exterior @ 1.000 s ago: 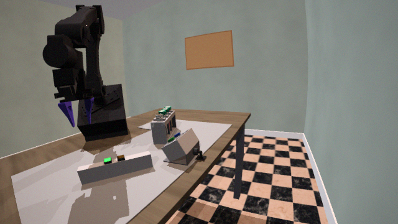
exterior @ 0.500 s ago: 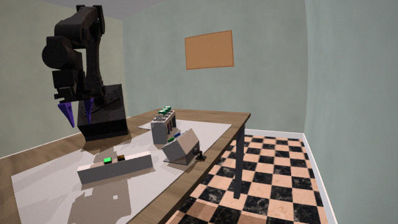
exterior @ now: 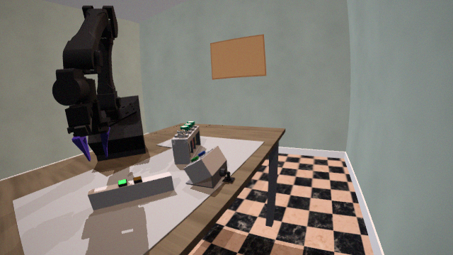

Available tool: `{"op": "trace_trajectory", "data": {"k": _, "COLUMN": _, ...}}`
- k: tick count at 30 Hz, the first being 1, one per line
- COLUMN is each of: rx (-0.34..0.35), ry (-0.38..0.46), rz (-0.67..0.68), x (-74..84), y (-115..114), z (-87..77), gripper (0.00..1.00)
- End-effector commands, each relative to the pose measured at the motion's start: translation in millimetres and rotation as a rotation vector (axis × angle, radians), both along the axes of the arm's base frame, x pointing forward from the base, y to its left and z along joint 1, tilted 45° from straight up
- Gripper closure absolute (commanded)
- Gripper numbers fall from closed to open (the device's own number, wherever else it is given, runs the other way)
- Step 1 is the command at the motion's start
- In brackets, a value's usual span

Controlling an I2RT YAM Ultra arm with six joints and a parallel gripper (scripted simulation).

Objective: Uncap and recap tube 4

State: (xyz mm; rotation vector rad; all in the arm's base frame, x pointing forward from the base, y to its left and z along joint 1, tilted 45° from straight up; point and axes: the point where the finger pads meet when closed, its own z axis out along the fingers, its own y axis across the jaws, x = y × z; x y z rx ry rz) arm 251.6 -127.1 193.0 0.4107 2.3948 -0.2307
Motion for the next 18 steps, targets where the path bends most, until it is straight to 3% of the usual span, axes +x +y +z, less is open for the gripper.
{"op": "trace_trajectory", "data": {"k": 1, "rx": -0.034, "ry": -0.067, "rz": -0.003, "x": 14.9, "y": -7.9, "z": 9.2, "gripper": 0.53}}
{"op": "trace_trajectory", "data": {"k": 14, "rx": -0.034, "ry": -0.067, "rz": -0.003, "x": 58.2, "y": -28.3, "z": -35.1, "gripper": 0.53}}
{"op": "trace_trajectory", "data": {"k": 18, "rx": -0.034, "ry": -0.067, "rz": -0.003, "x": 64.3, "y": -31.1, "z": -41.8, "gripper": 0.53}}
